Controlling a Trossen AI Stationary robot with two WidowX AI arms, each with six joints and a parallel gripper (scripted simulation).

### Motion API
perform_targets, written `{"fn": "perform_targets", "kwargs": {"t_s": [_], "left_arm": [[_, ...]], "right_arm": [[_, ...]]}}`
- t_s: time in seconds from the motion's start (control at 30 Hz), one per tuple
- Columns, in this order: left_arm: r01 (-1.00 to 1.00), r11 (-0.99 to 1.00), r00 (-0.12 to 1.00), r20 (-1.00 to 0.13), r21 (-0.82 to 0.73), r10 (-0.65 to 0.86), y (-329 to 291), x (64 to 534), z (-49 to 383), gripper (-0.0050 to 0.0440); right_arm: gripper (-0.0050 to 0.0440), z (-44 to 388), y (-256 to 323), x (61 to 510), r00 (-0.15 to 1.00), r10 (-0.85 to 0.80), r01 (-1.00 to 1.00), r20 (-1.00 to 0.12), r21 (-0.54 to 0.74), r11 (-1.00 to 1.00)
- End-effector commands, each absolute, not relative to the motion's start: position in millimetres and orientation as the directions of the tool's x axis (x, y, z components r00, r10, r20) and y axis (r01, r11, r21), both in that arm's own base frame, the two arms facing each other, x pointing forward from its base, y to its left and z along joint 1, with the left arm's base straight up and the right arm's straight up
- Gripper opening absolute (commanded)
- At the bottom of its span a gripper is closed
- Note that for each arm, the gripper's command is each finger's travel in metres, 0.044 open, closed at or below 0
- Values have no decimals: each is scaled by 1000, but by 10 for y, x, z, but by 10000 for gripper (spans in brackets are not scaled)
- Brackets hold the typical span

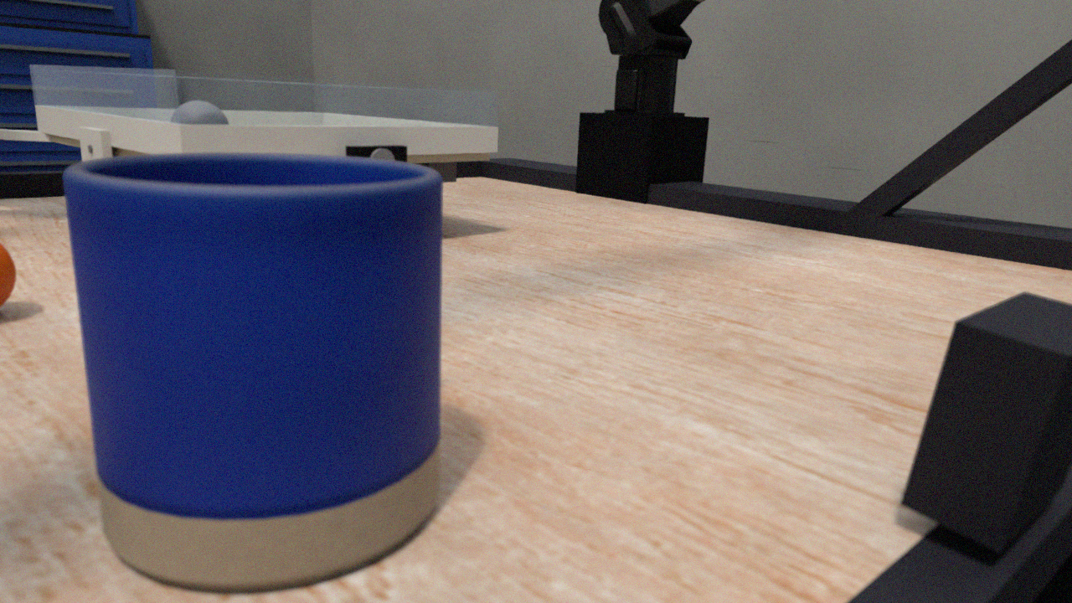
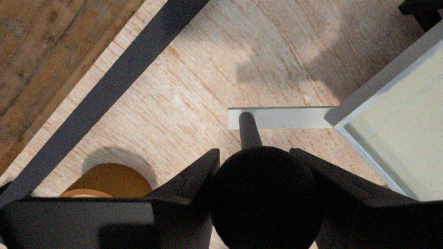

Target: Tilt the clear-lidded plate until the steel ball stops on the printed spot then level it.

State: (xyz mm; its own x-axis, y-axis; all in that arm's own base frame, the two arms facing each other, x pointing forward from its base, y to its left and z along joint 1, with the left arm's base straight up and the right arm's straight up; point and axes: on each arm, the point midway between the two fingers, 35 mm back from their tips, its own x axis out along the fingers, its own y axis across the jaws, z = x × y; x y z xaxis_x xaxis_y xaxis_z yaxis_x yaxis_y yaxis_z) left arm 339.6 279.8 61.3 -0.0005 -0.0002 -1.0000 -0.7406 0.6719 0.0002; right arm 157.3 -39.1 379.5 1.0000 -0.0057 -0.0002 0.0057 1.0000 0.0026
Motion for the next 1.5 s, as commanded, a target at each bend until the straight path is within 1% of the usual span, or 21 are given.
{"fn": "perform_targets", "kwargs": {"t_s": [0.0, 0.07, 0.77, 1.47], "left_arm": [[-743, 669, 30, -999, -5, 26, 2836, 3390, 748, -50], [-744, 668, 26, -999, -4, 23, 2876, 3431, 697, -50], [-744, 668, 32, -999, -3, 31, 2875, 3466, 763, -50], [-744, 668, 28, -999, -2, 28, 2893, 3461, 730, -50]], "right_arm": [[400, 3809, -412, 1573, 1000, -8, 8, 0, 0, 1000], [400, 3809, -412, 1573, 1000, -8, 8, 0, 0, 1000], [400, 3809, -412, 1573, 1000, -8, 8, 0, 0, 1000], [400, 3809, -412, 1573, 1000, -8, 8, 0, 0, 1000]]}}
